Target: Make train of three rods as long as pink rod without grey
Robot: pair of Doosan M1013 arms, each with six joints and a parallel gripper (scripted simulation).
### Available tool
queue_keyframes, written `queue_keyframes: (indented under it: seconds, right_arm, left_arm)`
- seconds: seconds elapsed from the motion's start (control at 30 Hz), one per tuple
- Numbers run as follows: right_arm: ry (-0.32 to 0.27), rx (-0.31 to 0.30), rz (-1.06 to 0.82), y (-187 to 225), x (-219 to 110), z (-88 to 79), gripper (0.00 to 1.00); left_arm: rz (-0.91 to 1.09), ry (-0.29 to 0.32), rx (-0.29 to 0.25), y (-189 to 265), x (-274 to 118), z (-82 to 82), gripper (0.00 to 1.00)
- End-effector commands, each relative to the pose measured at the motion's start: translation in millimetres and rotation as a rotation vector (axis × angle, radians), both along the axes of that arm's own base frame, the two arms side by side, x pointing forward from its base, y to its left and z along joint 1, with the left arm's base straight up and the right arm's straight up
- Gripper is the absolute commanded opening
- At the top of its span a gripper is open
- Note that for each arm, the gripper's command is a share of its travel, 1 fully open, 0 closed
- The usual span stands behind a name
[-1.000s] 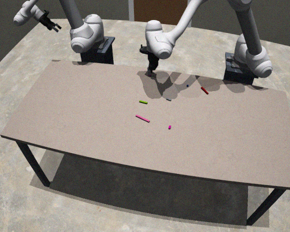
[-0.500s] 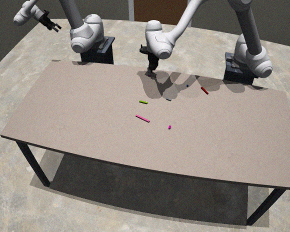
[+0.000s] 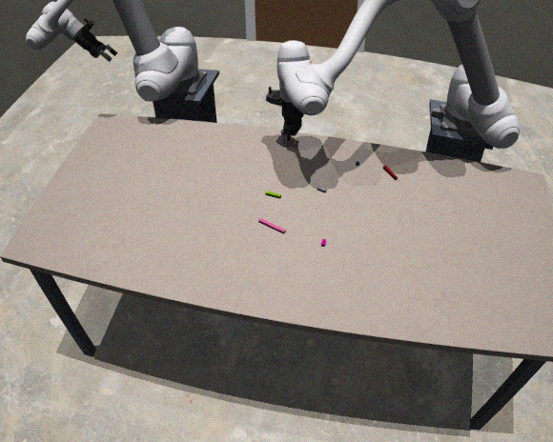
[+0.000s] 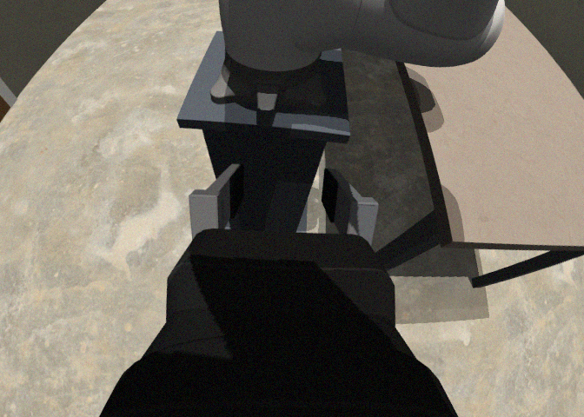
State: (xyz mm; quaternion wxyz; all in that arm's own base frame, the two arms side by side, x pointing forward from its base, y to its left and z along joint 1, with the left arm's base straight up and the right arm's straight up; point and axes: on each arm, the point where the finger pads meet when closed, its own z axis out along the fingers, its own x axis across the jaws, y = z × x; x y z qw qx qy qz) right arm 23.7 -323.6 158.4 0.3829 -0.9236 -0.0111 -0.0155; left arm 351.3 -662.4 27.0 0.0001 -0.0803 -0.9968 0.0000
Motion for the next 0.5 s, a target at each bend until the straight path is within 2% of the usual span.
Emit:
queue_keyframes:
  seconds: [0.0, 0.47]
  right_arm:
    - [0.000, -0.001, 0.000, -0.3, 0.1, 0.4, 1.00]
    - [0.000, -0.001, 0.000, -0.3, 0.1, 0.4, 1.00]
  left_arm:
    - [0.000, -0.001, -0.001, -0.5, 0.3, -2.3, 0.54]
    - [0.000, -0.001, -0.001, -0.5, 0.3, -5.4, 0.54]
